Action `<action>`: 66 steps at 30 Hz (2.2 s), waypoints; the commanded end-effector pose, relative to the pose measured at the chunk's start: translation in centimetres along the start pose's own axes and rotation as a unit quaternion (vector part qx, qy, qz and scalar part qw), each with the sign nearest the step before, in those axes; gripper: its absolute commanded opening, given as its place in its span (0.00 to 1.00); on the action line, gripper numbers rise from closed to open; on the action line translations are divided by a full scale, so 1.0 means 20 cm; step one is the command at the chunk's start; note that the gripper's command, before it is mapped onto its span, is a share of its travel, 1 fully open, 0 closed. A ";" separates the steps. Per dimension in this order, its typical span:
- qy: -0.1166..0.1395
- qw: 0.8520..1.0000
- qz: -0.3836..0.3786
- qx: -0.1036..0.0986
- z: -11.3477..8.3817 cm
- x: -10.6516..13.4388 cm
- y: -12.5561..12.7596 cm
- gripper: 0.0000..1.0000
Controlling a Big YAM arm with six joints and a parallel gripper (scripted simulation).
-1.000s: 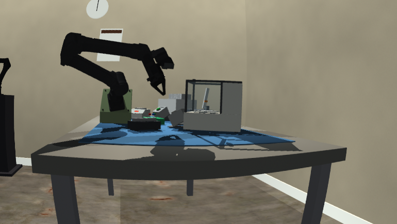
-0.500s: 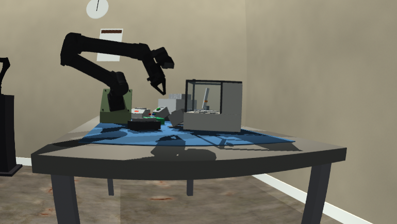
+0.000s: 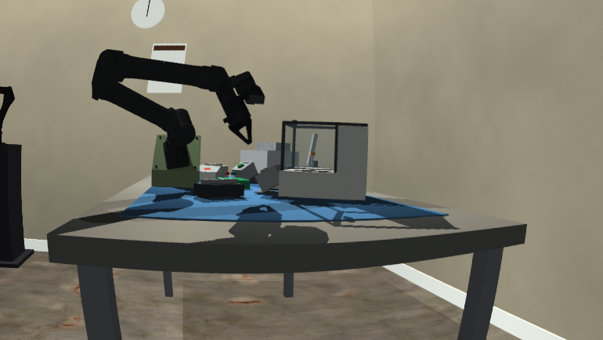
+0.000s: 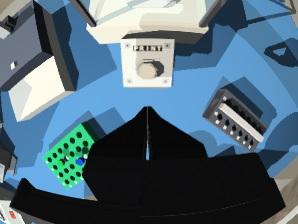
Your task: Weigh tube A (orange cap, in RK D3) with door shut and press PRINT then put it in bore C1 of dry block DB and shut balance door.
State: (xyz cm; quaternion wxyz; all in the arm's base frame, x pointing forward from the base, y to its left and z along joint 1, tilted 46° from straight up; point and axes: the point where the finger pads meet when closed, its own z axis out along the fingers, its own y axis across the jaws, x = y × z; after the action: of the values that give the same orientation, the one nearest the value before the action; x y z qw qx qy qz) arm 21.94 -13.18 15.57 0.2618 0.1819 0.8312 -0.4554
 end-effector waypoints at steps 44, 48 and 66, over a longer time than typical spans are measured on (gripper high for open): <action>-0.011 1.000 0.015 -0.006 -0.23 -0.22 -0.01 0.30; -0.011 1.000 0.015 -0.007 -0.26 -0.23 -0.01 0.30; -0.009 1.000 0.015 -0.009 -0.38 -0.29 0.00 0.30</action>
State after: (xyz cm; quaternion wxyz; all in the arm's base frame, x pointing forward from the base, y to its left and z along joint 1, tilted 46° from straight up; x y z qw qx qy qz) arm 22.94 -8.20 20.37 0.2552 0.1673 0.8348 -0.4582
